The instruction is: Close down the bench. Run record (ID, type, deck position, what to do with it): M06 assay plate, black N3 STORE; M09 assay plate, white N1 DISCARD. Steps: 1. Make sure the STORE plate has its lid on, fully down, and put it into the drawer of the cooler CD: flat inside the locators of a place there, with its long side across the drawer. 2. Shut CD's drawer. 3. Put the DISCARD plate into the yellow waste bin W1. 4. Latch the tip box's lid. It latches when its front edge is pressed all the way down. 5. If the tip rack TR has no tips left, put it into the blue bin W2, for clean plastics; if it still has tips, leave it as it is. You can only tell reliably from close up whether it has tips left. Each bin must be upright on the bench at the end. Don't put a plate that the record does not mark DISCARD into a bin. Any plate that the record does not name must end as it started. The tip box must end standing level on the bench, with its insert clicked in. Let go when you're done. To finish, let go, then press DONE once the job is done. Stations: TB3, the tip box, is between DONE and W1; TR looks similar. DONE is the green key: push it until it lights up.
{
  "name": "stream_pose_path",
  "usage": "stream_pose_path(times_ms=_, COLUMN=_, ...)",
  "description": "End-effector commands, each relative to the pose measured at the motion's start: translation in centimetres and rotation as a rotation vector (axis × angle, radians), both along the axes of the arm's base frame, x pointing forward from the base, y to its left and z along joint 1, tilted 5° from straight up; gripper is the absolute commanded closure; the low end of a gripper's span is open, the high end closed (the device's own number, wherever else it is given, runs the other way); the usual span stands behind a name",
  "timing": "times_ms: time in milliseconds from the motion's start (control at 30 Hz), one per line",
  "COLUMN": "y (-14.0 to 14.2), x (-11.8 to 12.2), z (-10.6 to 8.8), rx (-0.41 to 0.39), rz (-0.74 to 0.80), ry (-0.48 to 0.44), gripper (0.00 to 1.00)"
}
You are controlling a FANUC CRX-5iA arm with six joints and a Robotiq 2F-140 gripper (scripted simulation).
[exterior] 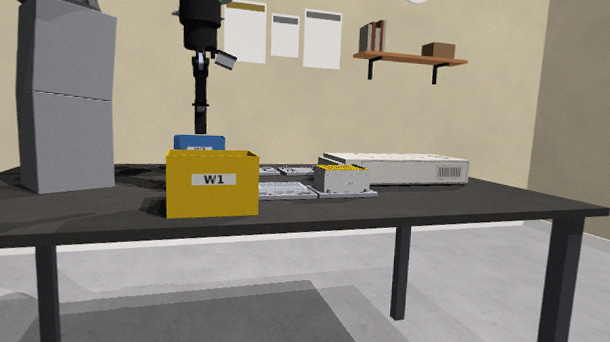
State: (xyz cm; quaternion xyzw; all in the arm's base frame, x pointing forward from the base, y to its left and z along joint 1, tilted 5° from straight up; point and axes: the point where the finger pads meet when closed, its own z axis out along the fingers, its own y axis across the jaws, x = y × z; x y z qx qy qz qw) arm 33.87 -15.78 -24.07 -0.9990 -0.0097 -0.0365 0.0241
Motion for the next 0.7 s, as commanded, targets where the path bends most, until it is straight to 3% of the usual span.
stream_pose_path(times_ms=0, y=1.6, x=-0.2, z=0.3, rx=-0.003, rz=-0.001, ry=-0.001, gripper=0.9)
stream_pose_path(times_ms=667, y=8.6, x=-1.5, z=1.5, rx=-0.003, rz=-0.001, ry=0.0, gripper=0.9)
